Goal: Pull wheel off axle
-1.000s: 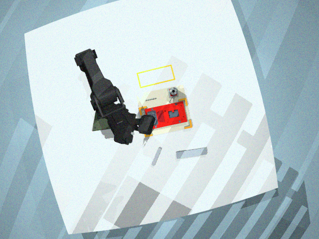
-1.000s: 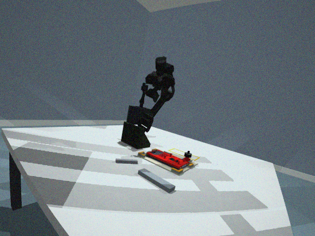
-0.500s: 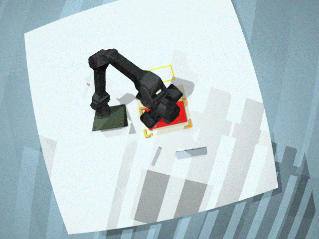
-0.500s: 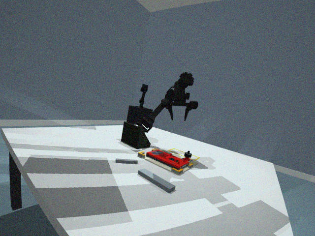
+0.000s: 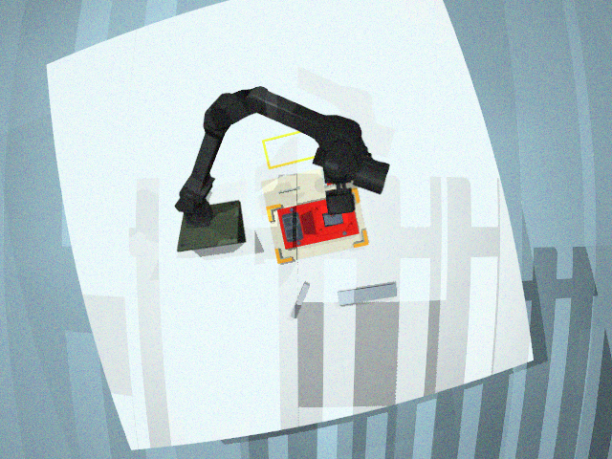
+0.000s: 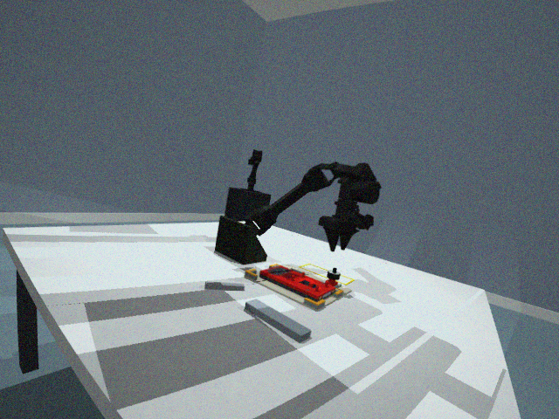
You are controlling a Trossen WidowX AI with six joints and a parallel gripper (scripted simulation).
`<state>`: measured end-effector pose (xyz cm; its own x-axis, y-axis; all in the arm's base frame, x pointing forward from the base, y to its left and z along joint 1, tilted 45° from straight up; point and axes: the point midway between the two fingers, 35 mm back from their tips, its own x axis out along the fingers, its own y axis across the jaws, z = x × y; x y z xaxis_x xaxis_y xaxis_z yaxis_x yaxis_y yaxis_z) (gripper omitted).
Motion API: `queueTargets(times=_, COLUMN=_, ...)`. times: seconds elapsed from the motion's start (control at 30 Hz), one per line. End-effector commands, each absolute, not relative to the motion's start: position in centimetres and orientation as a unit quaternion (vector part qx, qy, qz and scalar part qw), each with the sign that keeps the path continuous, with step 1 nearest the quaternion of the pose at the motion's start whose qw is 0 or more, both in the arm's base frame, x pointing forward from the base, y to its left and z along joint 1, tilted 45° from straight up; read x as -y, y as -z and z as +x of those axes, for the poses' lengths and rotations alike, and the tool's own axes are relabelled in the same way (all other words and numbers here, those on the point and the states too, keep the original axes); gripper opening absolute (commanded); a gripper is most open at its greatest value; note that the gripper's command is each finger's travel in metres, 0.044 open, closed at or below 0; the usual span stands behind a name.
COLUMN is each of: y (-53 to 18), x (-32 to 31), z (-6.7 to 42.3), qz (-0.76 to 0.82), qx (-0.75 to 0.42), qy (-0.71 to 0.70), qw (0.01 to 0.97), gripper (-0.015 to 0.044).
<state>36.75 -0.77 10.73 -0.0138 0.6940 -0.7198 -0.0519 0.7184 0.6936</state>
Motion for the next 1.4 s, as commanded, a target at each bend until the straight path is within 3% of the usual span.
queueTargets(times=0.0, y=-10.7, x=-0.6, z=37.2, qz=0.210, qx=-0.643, qy=-0.329, qw=0.659, gripper=0.0300)
queueTargets(times=0.5, y=-10.9, x=-1.1, z=36.7, qz=0.210, qx=-0.643, qy=-0.329, qw=0.659, gripper=0.0300)
queueTargets(times=1.23, y=-5.9, x=-6.2, z=36.1, qz=0.211, qx=-0.642, qy=-0.330, qw=0.659, gripper=0.0300)
queueTargets(times=1.37, y=-6.0, x=-6.0, z=36.3, qz=0.208, qx=-0.645, qy=-0.331, qw=0.657, gripper=0.0195)
